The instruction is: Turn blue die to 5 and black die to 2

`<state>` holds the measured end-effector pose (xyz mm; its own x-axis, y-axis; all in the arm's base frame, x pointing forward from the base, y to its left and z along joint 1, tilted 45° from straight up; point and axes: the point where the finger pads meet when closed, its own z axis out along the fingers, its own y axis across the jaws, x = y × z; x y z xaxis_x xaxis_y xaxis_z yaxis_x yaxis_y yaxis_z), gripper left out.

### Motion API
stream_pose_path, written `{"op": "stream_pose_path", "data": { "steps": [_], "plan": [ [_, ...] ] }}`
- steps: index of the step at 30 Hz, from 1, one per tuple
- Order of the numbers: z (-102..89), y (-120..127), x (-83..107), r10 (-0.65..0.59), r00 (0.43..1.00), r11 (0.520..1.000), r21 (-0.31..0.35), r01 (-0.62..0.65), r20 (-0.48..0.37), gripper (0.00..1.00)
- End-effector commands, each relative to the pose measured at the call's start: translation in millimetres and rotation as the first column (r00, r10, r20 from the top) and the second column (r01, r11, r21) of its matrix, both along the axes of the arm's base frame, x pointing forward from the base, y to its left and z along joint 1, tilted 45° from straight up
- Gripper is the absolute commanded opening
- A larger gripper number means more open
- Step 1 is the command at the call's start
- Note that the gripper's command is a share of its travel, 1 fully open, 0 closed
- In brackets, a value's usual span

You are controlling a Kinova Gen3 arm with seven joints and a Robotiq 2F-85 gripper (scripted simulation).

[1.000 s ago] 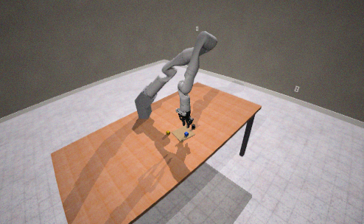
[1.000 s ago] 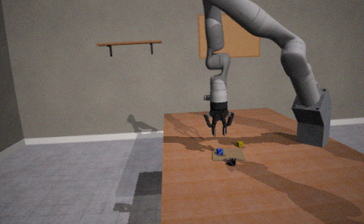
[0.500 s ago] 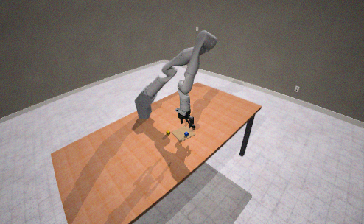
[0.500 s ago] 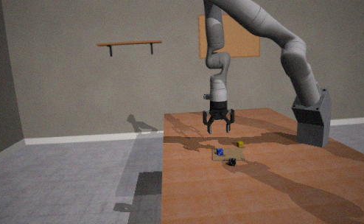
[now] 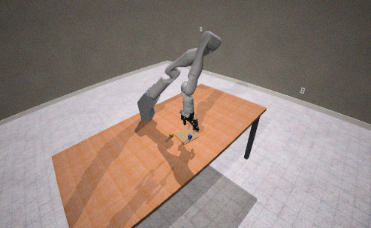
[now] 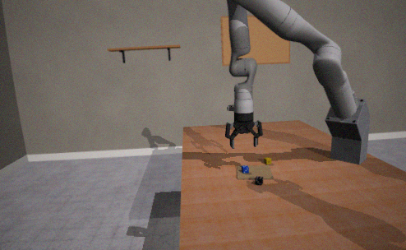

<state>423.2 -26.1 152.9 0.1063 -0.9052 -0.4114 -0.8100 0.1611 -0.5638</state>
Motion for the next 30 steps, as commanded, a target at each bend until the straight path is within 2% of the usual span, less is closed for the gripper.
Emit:
{"op": "stream_pose_path", "data": {
  "steps": [1,9,20,25,30],
  "plan": [
    [1.9,2,-1.0,0.003,1.000,1.000,0.007,-0.003,0.002,1.00],
    [2.8,4,-0.4,-0.022,1.000,0.999,0.027,0.022,-0.010,1.00],
    [6.2,13,1.7,-0.121,0.991,0.986,0.108,0.128,-0.063,1.00],
    [9.2,21,3.1,-0.208,0.970,0.957,0.179,0.228,-0.123,1.00],
    [12.6,31,4.2,-0.306,0.929,0.899,0.258,0.354,-0.208,1.00]
  ]
}}
